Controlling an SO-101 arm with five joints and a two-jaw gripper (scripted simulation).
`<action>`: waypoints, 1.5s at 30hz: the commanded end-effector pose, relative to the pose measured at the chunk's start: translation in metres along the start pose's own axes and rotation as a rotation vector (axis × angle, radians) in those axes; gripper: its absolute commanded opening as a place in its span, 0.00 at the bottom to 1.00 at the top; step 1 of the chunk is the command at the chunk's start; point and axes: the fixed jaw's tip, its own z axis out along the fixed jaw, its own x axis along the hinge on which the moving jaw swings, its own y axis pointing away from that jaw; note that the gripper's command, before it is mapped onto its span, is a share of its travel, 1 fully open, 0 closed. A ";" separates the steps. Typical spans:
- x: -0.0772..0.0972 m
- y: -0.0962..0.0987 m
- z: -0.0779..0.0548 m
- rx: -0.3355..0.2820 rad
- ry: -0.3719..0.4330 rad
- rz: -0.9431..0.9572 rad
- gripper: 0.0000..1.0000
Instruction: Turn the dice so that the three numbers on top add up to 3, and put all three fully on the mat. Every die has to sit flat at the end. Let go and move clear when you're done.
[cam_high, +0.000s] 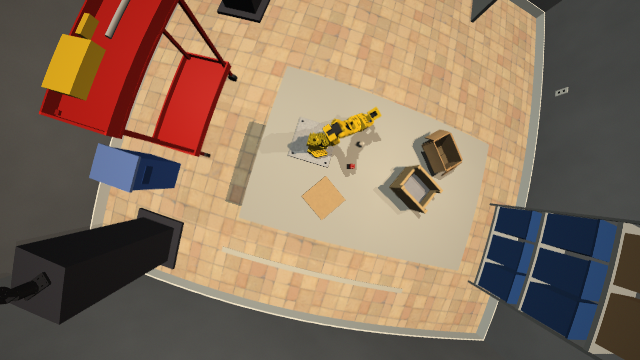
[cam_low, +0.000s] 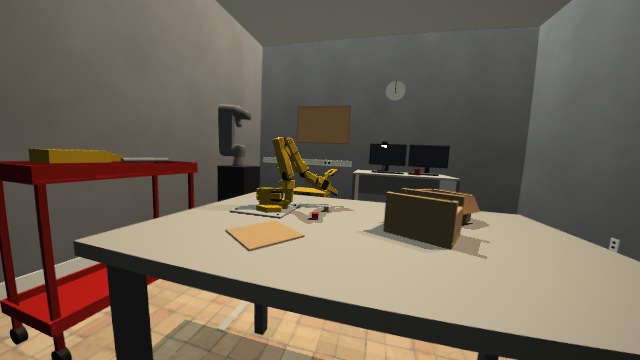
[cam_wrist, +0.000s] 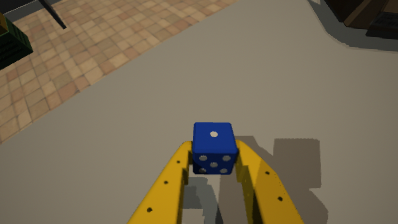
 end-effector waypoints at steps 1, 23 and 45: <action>0.000 0.003 -0.003 -0.013 -0.049 -0.014 0.00; 0.000 0.004 -0.005 -0.016 -0.079 -0.016 0.00; 0.001 0.004 -0.008 -0.016 -0.091 -0.032 0.00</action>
